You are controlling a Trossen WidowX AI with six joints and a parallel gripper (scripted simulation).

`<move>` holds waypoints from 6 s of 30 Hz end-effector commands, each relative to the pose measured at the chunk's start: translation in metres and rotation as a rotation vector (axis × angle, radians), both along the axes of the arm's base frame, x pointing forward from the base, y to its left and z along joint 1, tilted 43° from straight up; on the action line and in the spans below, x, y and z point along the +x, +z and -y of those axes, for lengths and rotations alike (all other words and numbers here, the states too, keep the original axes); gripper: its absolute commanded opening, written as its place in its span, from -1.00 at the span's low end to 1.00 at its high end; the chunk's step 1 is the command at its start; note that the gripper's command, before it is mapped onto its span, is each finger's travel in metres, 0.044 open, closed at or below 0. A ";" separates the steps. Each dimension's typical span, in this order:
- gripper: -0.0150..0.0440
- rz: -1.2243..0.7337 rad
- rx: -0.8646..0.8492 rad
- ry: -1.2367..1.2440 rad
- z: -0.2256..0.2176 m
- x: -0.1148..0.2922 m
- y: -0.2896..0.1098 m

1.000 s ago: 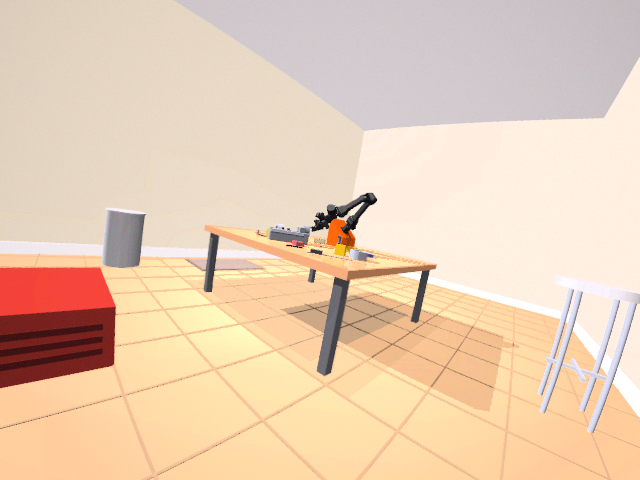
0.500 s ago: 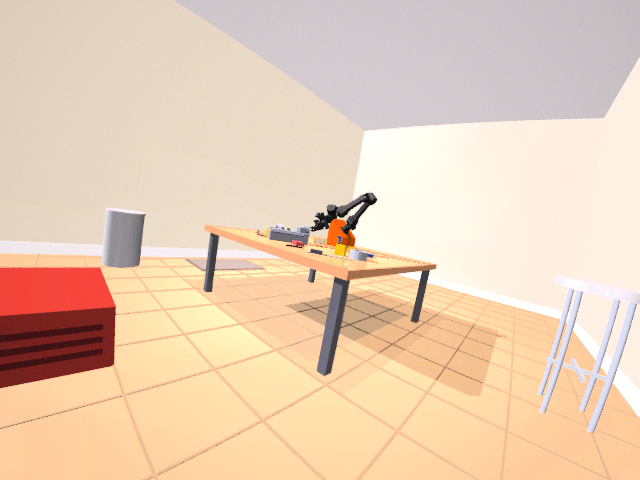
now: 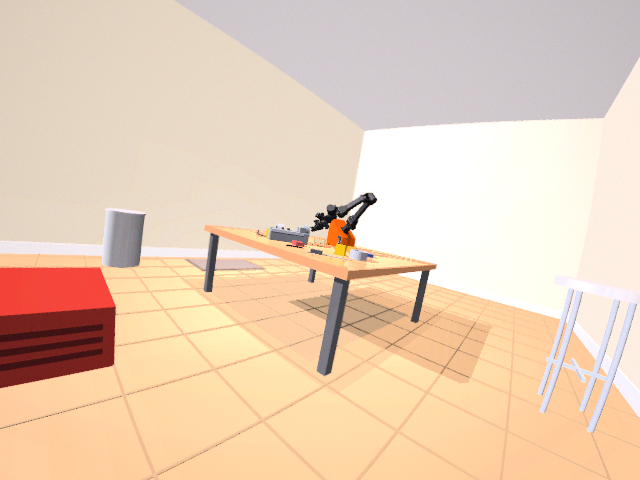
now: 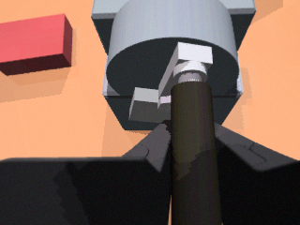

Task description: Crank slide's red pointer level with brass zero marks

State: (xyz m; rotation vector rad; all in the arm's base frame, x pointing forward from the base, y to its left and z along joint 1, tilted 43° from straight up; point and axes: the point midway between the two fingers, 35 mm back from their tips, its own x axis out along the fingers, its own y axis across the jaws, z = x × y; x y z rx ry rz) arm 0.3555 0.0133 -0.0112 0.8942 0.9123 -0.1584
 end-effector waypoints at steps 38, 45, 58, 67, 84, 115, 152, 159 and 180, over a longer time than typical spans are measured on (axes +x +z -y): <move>-0.49 -0.023 -0.009 -0.013 0.004 -0.006 -0.013; -0.49 -0.023 -0.009 -0.013 0.004 -0.007 -0.014; -0.49 -0.023 -0.009 -0.013 0.004 -0.008 -0.019; -0.49 -0.023 -0.009 -0.013 0.003 -0.009 -0.023; -0.49 -0.023 -0.008 -0.013 -0.007 -0.010 -0.038; -0.49 -0.023 -0.006 -0.013 -0.044 0.003 -0.043; -0.49 -0.023 -0.006 -0.013 -0.044 0.003 -0.042; -0.49 -0.023 -0.006 -0.013 -0.044 0.003 -0.042; -0.49 -0.023 -0.006 -0.013 -0.044 0.004 -0.042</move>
